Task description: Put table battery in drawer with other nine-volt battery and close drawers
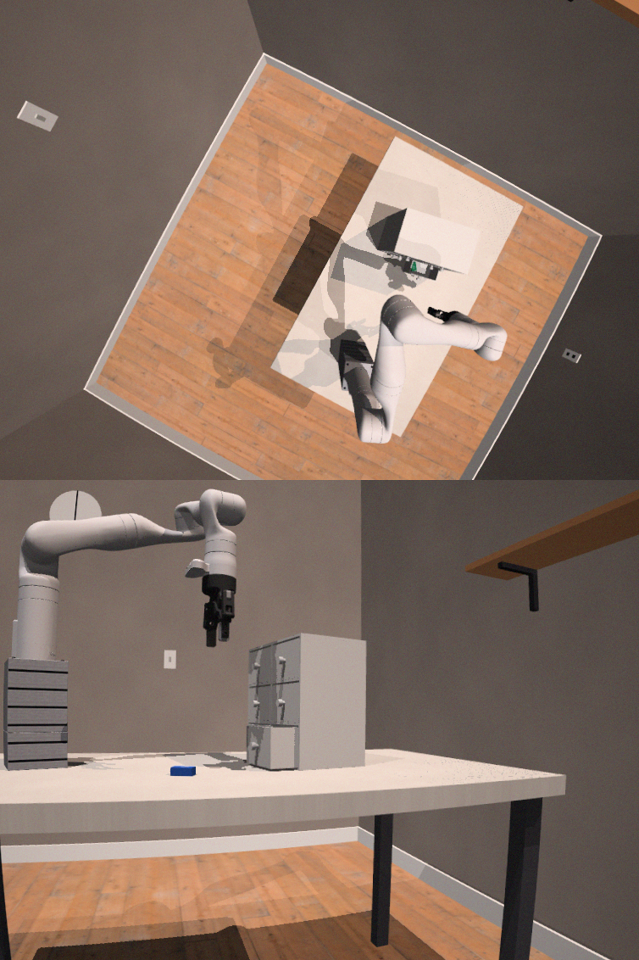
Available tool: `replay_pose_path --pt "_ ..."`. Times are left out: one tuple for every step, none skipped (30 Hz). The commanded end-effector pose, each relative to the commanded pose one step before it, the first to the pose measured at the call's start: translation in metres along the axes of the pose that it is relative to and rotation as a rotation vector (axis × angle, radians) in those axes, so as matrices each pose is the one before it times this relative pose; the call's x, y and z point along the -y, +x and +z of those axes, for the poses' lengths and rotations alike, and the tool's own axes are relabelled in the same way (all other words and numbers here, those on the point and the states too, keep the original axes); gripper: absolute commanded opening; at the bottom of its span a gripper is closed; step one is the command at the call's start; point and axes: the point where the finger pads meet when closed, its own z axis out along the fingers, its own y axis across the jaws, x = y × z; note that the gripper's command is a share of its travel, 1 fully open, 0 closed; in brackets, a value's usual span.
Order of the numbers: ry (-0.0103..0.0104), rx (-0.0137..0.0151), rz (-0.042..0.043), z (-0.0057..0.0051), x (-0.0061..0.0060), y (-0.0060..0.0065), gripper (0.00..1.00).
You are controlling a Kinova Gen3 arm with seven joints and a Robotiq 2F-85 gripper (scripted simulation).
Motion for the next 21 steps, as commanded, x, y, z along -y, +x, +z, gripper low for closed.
replay_pose_path --pt "0.00049 0.00130 0.00163 -0.00053 0.00023 -0.00041 1.00" --pt "-0.00002 -0.00001 0.00100 0.00004 0.00000 -0.00004 1.00" --pt "-0.00002 -0.00001 0.00112 0.00005 0.00000 -0.00005 1.00" --pt "-0.00003 -0.00001 0.00124 0.00005 0.00000 -0.00005 1.00" --pt "-0.00003 -0.00002 0.00136 0.00006 0.00000 -0.00006 1.00" --pt "-0.00003 -0.00002 0.00150 0.00006 0.00000 -0.00006 1.00" --pt "-0.00003 -0.00002 0.00163 0.00007 0.00000 -0.00007 1.00" --pt "0.00000 0.00000 0.00000 0.00000 0.00000 0.00000 1.00" --pt "0.00000 0.00000 0.00000 0.00000 0.00000 0.00000 1.00" --pt "-0.00004 -0.00002 0.00177 0.00007 0.00000 -0.00007 1.00" --pt "-0.00004 -0.00002 0.00192 0.00008 0.00000 -0.00008 1.00" --pt "-0.00004 -0.00003 0.00207 0.00009 0.00000 -0.00009 1.00" --pt "-0.00005 -0.00003 0.00222 0.00009 0.00000 -0.00009 1.00" --pt "-0.00005 -0.00003 0.00237 0.00010 0.00000 -0.00010 1.00" --pt "-0.00005 -0.00003 0.00254 0.00011 0.00000 -0.00011 1.00" --pt "-0.00006 -0.00003 0.00270 0.00011 0.00000 -0.00011 1.00" --pt "-0.00006 -0.00004 0.00287 0.00012 0.00000 -0.00012 1.00" --pt "-0.00006 -0.00004 0.00304 0.00013 0.00000 -0.00013 1.00" --pt "-0.00007 -0.00004 0.00321 0.00014 0.00000 -0.00014 1.00" --pt "-0.00007 -0.00004 0.00339 0.00014 -0.00001 -0.00014 1.00" --pt "-0.00007 -0.00005 0.00357 0.00015 -0.00001 -0.00015 1.00"
